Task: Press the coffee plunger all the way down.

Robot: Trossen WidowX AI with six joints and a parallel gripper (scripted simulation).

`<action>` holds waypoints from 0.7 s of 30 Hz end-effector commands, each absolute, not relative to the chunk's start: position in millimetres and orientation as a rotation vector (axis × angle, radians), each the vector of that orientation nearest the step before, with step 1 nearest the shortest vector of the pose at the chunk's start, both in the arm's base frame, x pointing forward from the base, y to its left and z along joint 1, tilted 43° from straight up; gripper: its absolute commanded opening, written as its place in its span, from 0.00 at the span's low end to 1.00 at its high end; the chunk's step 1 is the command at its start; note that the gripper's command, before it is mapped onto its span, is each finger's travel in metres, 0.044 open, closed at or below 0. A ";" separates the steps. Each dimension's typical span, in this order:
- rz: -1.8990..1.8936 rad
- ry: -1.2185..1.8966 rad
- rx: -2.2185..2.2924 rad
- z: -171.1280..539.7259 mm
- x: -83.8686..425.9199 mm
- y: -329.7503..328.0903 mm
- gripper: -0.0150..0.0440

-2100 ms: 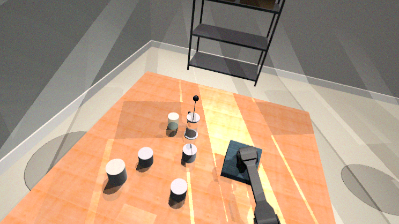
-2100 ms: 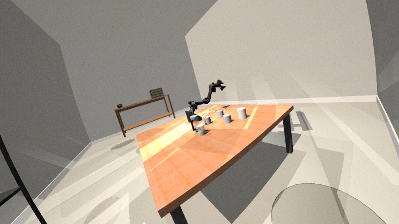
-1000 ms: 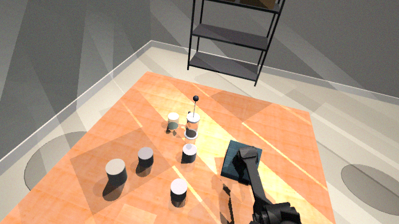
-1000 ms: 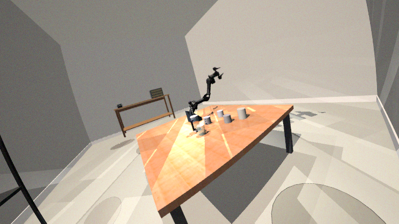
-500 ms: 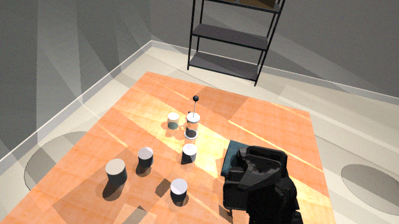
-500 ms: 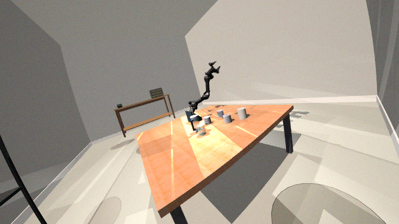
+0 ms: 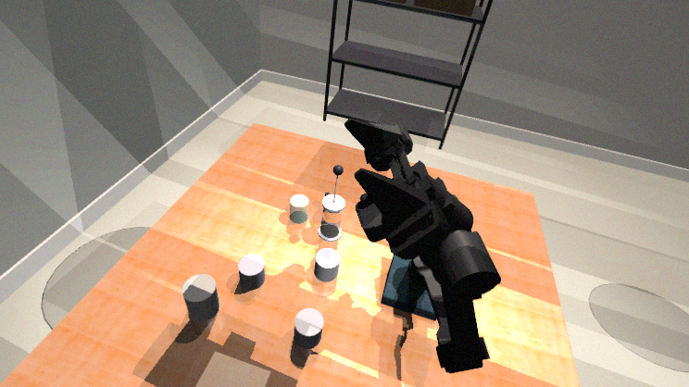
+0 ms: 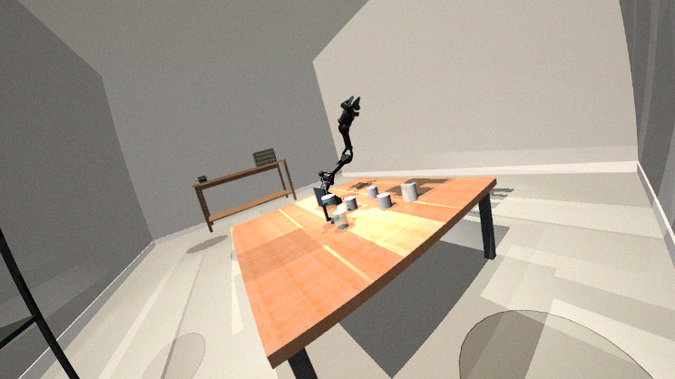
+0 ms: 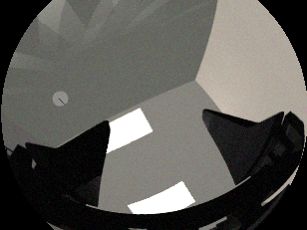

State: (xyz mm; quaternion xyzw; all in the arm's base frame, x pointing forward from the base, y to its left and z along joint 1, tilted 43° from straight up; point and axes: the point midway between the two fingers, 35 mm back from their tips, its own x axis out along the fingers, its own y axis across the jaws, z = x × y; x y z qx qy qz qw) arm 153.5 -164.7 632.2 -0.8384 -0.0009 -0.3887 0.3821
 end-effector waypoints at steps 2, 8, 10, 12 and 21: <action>-0.801 0.066 -1.800 573.4 184.2 -227.0 1.00; -0.634 0.139 -1.434 504.4 208.0 -276.1 1.00; -0.589 0.167 -1.297 478.6 214.2 -289.9 1.00; -0.543 0.195 -1.160 451.6 219.8 -301.9 1.00; -0.383 0.333 -0.466 319.6 234.1 -331.6 1.00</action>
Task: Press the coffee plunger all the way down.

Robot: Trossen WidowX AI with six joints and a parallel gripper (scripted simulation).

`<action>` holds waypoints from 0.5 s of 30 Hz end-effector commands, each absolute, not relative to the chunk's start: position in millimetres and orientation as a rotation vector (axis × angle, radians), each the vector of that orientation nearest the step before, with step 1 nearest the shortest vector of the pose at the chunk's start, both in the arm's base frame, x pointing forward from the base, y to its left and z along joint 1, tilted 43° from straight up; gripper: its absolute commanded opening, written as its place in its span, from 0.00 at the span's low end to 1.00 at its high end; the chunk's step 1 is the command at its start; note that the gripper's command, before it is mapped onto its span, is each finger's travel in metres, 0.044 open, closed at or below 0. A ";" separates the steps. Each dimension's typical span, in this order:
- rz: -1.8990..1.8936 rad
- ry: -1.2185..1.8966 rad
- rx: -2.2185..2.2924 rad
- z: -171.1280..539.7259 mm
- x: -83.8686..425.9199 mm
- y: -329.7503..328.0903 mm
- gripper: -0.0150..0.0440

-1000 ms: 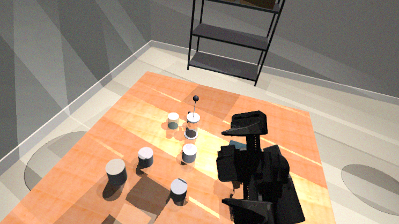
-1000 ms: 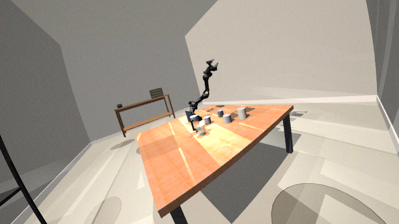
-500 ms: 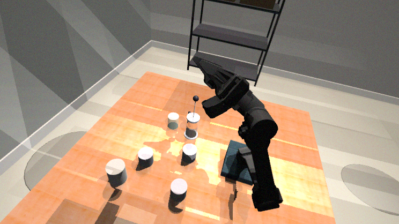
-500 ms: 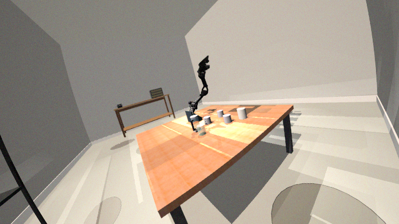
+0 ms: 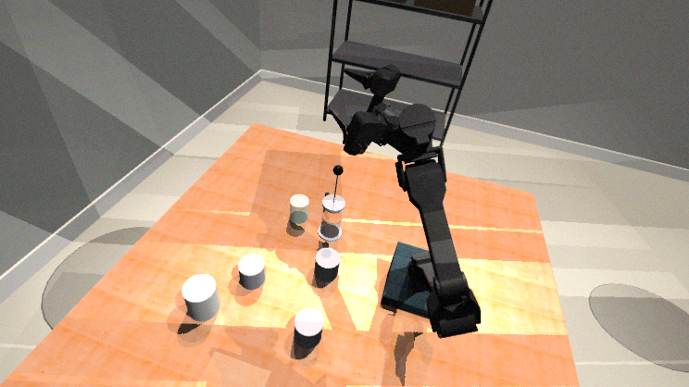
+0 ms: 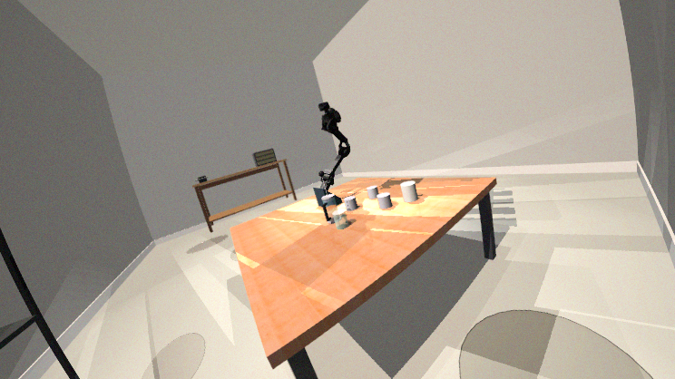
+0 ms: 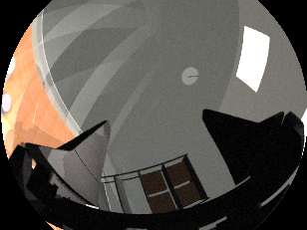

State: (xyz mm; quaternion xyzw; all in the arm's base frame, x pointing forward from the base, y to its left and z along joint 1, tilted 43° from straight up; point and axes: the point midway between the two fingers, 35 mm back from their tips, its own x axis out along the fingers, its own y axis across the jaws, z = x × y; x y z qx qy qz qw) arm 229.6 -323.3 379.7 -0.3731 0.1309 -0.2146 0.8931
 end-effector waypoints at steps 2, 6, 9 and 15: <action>-0.359 0.365 -0.297 289.2 235.1 -332.7 1.00; -0.321 0.435 0.064 228.3 234.2 -327.4 1.00; -0.305 0.490 0.363 183.7 230.8 -316.0 1.00; -0.294 0.589 0.861 120.9 223.1 -283.3 1.00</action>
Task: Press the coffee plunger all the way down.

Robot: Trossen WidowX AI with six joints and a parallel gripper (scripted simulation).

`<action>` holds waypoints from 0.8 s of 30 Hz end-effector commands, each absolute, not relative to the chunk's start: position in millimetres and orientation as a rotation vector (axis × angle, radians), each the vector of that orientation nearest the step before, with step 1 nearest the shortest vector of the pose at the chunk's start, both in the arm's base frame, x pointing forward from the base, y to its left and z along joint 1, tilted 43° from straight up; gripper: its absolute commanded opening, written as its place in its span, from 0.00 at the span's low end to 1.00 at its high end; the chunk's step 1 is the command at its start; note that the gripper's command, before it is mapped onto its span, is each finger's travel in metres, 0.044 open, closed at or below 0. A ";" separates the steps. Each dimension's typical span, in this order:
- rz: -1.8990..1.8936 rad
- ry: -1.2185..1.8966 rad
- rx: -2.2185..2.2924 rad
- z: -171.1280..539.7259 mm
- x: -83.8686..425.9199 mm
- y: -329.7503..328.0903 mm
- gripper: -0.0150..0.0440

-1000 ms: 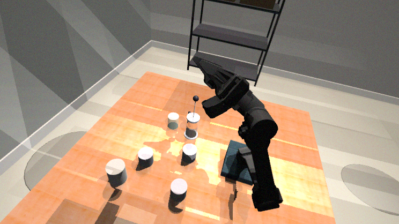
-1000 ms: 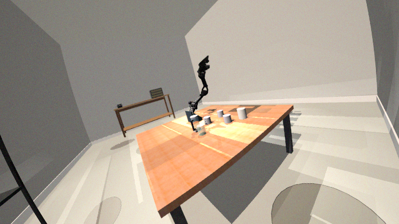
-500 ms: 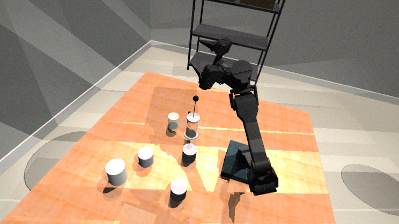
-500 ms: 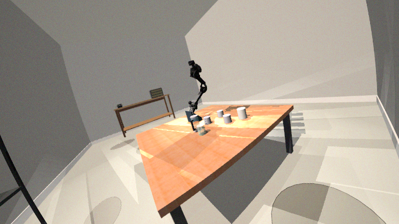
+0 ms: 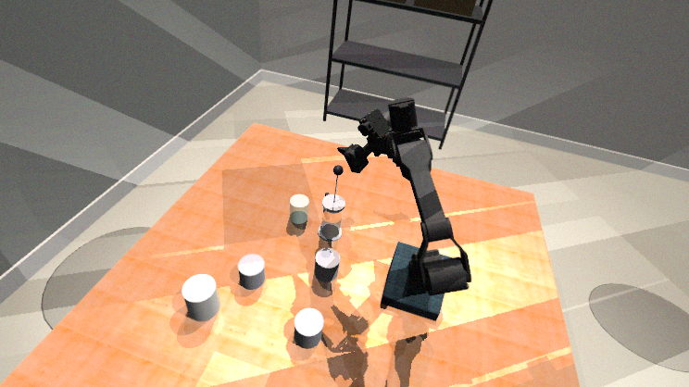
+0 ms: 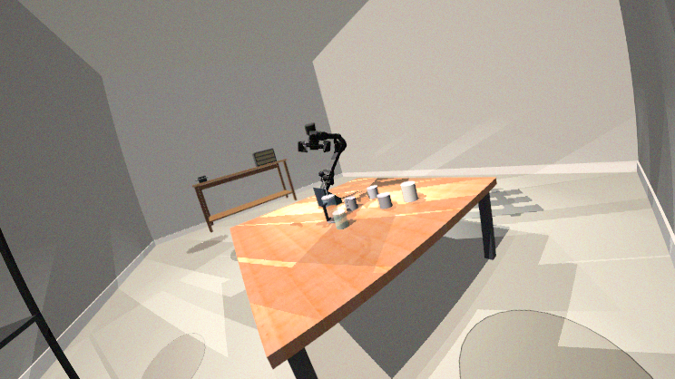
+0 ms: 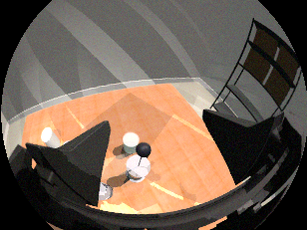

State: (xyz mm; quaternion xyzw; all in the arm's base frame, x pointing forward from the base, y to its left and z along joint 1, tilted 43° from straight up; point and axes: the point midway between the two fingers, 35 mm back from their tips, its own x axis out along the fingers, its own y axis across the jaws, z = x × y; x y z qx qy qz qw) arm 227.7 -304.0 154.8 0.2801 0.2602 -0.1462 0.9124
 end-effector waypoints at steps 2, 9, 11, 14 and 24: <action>-0.293 0.589 0.861 117.3 223.8 -280.3 1.00; -0.272 0.581 0.856 82.0 228.8 -245.8 1.00; -0.266 0.579 0.854 78.9 229.3 -241.3 1.00; -0.264 0.578 0.854 80.0 229.8 -241.5 1.00; -0.264 0.579 0.853 72.4 240.6 -242.0 1.00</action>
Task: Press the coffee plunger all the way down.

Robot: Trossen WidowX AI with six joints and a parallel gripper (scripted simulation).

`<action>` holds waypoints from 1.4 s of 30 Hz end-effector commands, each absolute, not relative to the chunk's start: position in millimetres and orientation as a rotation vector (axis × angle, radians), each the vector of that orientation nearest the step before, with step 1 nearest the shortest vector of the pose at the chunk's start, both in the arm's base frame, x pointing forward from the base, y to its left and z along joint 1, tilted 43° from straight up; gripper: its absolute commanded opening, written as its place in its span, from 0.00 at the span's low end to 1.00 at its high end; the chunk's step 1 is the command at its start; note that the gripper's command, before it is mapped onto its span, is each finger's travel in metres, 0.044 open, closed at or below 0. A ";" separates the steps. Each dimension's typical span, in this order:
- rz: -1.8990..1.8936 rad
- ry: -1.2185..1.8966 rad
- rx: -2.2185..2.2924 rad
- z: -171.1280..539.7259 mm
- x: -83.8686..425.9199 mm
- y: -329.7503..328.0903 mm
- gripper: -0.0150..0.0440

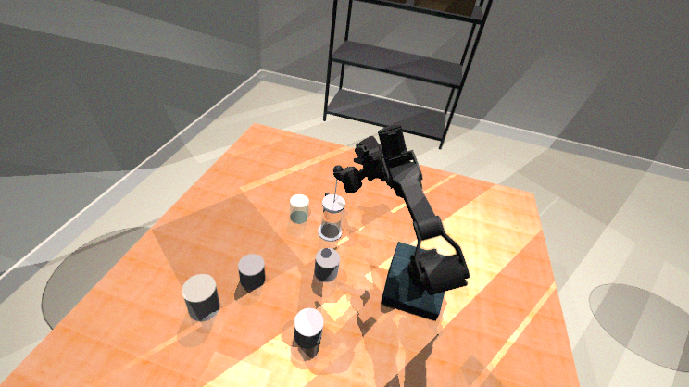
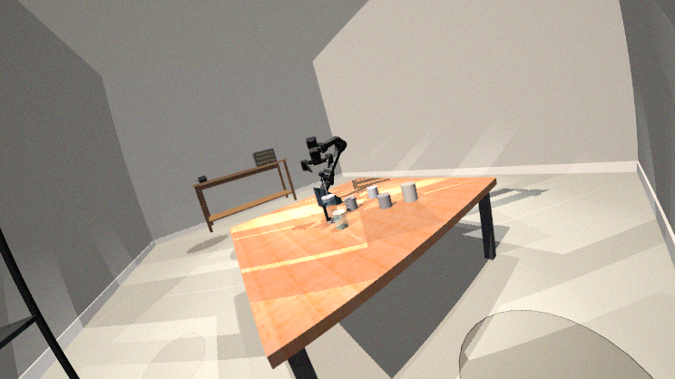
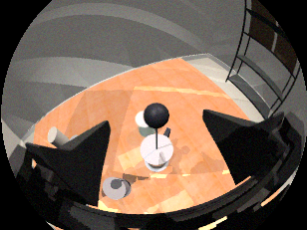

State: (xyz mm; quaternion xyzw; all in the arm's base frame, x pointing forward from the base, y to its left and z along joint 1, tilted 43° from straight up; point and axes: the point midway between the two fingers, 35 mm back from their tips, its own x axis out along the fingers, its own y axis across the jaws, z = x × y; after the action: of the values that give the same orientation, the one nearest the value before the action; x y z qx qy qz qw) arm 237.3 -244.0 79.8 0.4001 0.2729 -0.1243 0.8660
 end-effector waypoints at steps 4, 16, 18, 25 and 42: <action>-0.264 0.579 0.853 68.7 245.9 -241.9 1.00; -0.263 0.576 0.853 58.0 261.8 -240.6 1.00; -0.262 0.575 0.853 57.4 262.7 -240.4 1.00; -0.262 0.575 0.853 57.4 262.7 -240.4 0.69; -0.262 0.575 0.853 56.7 262.9 -240.0 0.47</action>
State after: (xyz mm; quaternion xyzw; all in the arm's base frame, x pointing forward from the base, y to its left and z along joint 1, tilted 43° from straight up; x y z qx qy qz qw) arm 262.8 -240.5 58.0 0.4042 0.2744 -0.1240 0.8637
